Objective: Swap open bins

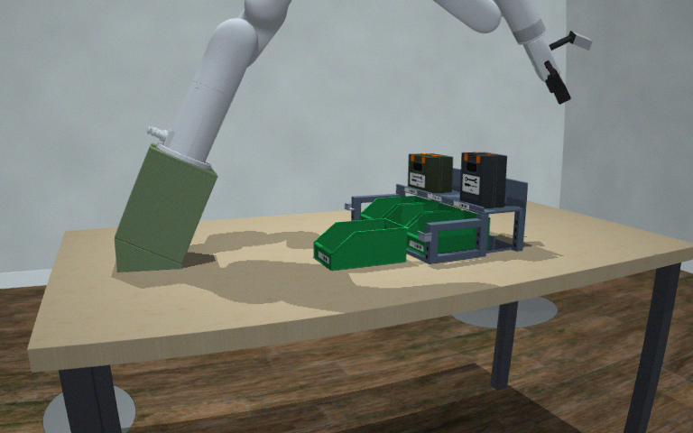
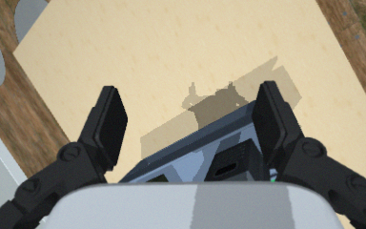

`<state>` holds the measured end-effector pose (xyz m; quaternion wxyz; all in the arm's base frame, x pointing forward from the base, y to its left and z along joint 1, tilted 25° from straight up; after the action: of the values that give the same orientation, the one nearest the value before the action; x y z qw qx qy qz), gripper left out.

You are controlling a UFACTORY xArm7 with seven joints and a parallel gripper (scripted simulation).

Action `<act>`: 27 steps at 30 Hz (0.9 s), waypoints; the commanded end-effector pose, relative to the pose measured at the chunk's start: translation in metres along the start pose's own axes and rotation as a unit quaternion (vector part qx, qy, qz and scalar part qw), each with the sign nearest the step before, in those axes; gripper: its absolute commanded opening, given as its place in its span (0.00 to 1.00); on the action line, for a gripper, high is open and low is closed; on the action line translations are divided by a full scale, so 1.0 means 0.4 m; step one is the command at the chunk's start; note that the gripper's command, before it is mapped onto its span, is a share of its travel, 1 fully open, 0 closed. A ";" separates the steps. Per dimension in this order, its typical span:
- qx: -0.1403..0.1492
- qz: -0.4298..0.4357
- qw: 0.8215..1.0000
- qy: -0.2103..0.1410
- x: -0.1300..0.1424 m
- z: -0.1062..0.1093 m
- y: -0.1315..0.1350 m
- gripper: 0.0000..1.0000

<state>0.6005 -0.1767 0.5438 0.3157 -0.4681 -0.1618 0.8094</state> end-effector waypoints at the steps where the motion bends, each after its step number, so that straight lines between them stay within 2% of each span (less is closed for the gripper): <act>1: -0.001 0.000 1.000 0.002 -0.004 0.006 -0.003 1.00; 27: -0.003 -0.047 0.999 -0.009 0.023 0.016 -0.009 1.00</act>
<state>0.5942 -0.1682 0.5403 0.3475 -0.4525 -0.1863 0.7999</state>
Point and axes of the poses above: the point where the finger pads meet when closed, its own z axis back along the fingers, its own y axis across the jaws, x = y × z, the point moved 10 cm from there along z, back along the fingers, and after that the axes turned 9 degrees about -z, right-handed, at the moved point
